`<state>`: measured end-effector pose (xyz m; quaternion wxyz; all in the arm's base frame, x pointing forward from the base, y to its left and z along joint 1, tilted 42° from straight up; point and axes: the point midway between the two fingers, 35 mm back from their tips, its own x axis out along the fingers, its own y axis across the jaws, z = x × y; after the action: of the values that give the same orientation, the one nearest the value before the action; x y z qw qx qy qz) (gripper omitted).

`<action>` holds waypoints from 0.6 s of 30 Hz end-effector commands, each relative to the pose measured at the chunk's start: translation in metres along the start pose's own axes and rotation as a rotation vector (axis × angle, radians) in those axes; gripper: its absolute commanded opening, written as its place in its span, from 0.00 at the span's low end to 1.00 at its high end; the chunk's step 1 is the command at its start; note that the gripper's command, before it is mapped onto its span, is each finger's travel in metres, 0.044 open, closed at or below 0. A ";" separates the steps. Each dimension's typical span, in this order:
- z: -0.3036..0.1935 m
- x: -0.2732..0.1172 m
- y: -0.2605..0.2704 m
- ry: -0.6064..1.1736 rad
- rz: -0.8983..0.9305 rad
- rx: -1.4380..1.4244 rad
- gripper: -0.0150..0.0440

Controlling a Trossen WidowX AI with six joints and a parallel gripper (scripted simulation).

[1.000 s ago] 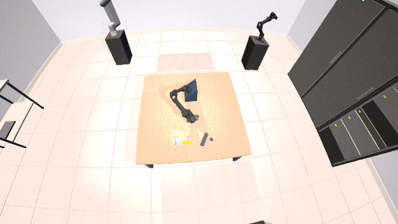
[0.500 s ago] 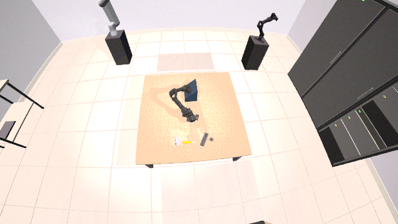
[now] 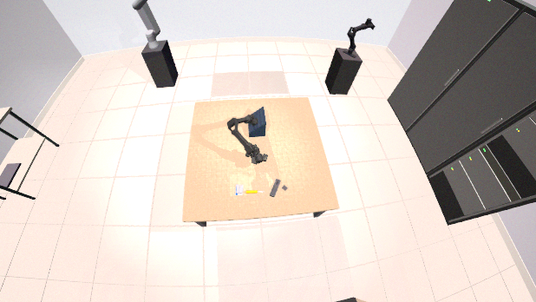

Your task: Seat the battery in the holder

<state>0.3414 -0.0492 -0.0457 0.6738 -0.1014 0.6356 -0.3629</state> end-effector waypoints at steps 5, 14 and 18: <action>0.000 0.003 -0.002 -0.043 -0.002 0.009 0.38; -0.001 0.003 -0.003 -0.082 0.001 0.009 0.38; -0.002 0.003 -0.003 -0.101 0.002 0.010 0.38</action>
<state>0.3389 -0.0507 -0.0467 0.7007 -0.1129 0.6066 -0.3582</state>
